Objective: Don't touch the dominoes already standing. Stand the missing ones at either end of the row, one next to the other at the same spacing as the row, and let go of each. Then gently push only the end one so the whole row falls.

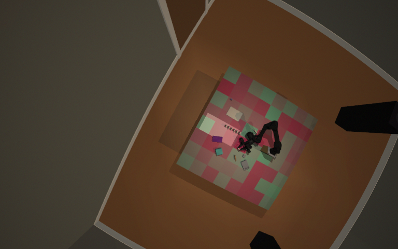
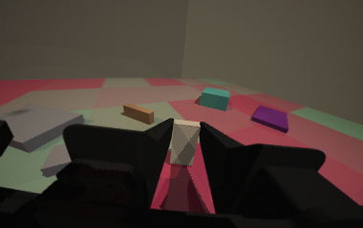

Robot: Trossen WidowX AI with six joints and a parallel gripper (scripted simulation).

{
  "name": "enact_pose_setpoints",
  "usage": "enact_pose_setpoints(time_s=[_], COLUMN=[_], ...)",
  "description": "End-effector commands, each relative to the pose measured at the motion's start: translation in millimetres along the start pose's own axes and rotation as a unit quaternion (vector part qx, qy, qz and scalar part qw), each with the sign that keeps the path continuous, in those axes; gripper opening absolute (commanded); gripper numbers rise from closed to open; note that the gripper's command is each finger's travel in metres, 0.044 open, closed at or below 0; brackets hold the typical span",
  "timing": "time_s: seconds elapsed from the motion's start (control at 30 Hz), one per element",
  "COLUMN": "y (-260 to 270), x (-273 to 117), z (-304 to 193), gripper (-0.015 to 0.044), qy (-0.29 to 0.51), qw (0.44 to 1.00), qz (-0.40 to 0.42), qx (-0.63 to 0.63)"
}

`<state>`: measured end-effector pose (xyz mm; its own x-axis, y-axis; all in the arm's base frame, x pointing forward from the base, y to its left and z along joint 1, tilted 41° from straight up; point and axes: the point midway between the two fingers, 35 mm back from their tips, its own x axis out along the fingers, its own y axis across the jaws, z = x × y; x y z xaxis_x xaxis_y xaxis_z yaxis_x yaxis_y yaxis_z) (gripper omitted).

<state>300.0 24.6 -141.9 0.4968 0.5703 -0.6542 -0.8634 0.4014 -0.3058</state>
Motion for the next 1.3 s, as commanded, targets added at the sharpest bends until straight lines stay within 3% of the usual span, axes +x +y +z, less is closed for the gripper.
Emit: enact_pose_setpoints(time_s=[0.0, 0.3, 0.4, 0.57, 0.83, 1.07, 1.27], y=[-1, -1, -1, -1, 0, 10, 18], x=[1, 1, 0, -4, 4, 57, 58], z=[0, 0, 3, 48, 48, 49, 45], gripper=[0.0212, 0.0440, 0.0440, 0.0440, 0.0440, 0.0440, 0.0440], qy=[-0.003, -0.003, -0.003, -0.001, 0.018, 0.209, 0.441], qw=[1.000, 1.000, 1.000, 1.000, 1.000, 0.970, 0.886], qz=[-0.001, -0.001, -0.001, -0.001, 0.011, 0.086, 0.089], qx=[-0.005, -0.005, -0.005, -0.001, 0.013, 0.087, 0.108])
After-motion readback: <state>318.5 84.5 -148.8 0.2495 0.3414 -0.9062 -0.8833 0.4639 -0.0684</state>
